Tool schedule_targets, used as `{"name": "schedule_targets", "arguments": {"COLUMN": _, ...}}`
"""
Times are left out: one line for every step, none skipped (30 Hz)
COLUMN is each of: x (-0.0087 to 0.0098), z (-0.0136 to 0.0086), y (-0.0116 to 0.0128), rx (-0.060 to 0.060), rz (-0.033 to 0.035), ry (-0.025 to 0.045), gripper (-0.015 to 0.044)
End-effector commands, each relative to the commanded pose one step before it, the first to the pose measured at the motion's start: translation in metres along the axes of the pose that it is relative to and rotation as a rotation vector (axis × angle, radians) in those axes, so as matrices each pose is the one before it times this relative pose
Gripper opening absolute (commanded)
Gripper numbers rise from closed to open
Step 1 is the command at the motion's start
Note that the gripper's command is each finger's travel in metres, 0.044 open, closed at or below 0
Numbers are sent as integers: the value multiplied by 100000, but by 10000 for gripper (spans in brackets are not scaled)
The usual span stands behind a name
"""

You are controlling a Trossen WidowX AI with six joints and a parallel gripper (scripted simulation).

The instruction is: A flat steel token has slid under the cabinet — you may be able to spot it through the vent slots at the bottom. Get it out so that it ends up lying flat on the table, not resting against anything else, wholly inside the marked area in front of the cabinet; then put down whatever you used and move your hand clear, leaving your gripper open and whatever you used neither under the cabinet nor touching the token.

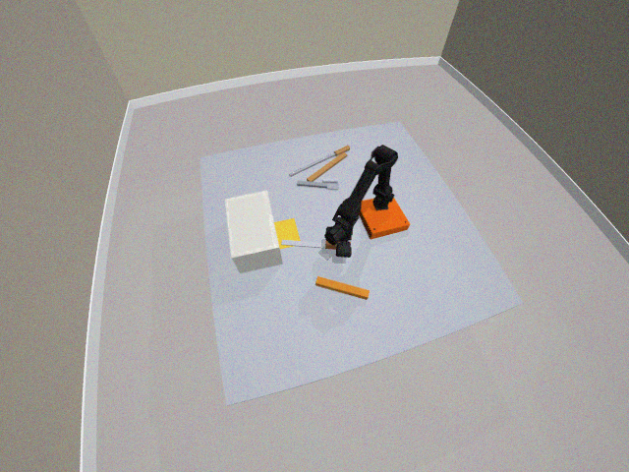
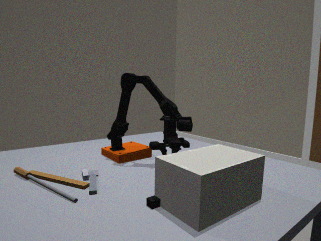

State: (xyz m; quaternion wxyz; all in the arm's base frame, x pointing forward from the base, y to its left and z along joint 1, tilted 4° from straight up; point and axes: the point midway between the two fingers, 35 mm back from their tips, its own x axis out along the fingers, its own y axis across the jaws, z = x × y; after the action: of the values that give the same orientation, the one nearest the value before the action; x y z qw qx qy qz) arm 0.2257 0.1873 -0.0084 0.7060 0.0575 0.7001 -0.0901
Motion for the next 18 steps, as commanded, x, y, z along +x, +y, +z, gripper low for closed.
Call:
{"name": "schedule_targets", "arguments": {"x": -43, "z": -197, "y": 1, "rx": 20, "rz": -61, "ry": 86, "gripper": 0}}
{"name": "schedule_targets", "arguments": {"x": -23, "z": -101, "y": 2, "rx": -1, "rz": -15, "ry": 33, "gripper": 0}}
{"name": "schedule_targets", "arguments": {"x": -26, "z": -114, "y": 3, "rx": -1, "rz": -17, "ry": 37, "gripper": 0}}
{"name": "schedule_targets", "arguments": {"x": -29, "z": -126, "y": 2, "rx": -1, "rz": -19, "ry": 41, "gripper": 0}}
{"name": "schedule_targets", "arguments": {"x": -30, "z": -133, "y": 2, "rx": -1, "rz": -20, "ry": 43, "gripper": 0}}
{"name": "schedule_targets", "arguments": {"x": -31, "z": -135, "y": 3, "rx": -1, "rz": -21, "ry": 44, "gripper": 0}}
{"name": "schedule_targets", "arguments": {"x": -31, "z": -136, "y": 2, "rx": -1, "rz": -22, "ry": 44, "gripper": 0}}
{"name": "schedule_targets", "arguments": {"x": -30, "z": -133, "y": 5, "rx": -1, "rz": -22, "ry": 44, "gripper": 0}}
{"name": "schedule_targets", "arguments": {"x": -24, "z": -105, "y": 4, "rx": 0, "rz": -17, "ry": 34, "gripper": 0}}
{"name": "schedule_targets", "arguments": {"x": 0, "z": -1, "y": 0, "rx": -130, "rz": 0, "ry": 0, "gripper": 0}}
{"name": "schedule_targets", "arguments": {"x": 0, "z": -1, "y": 0, "rx": -264, "rz": 0, "ry": 0, "gripper": 0}}
{"name": "schedule_targets", "arguments": {"x": 0, "z": -1, "y": 0, "rx": -385, "rz": 0, "ry": 0, "gripper": 0}}
{"name": "schedule_targets", "arguments": {"x": 0, "z": -1, "y": 0, "rx": -509, "rz": 0, "ry": 0, "gripper": 0}}
{"name": "schedule_targets", "arguments": {"x": 0, "z": -1, "y": 0, "rx": -633, "rz": 0, "ry": 0, "gripper": 0}}
{"name": "schedule_targets", "arguments": {"x": 0, "z": -1, "y": 0, "rx": -734, "rz": 0, "ry": 0, "gripper": 0}}
{"name": "schedule_targets", "arguments": {"x": 0, "z": -1, "y": 0, "rx": -780, "rz": 0, "ry": 0, "gripper": 0}}
{"name": "schedule_targets", "arguments": {"x": 0, "z": -1, "y": 1, "rx": -802, "rz": 0, "ry": 0, "gripper": 0}}
{"name": "schedule_targets", "arguments": {"x": 0, "z": -1, "y": 1, "rx": -803, "rz": 0, "ry": 0, "gripper": 0}}
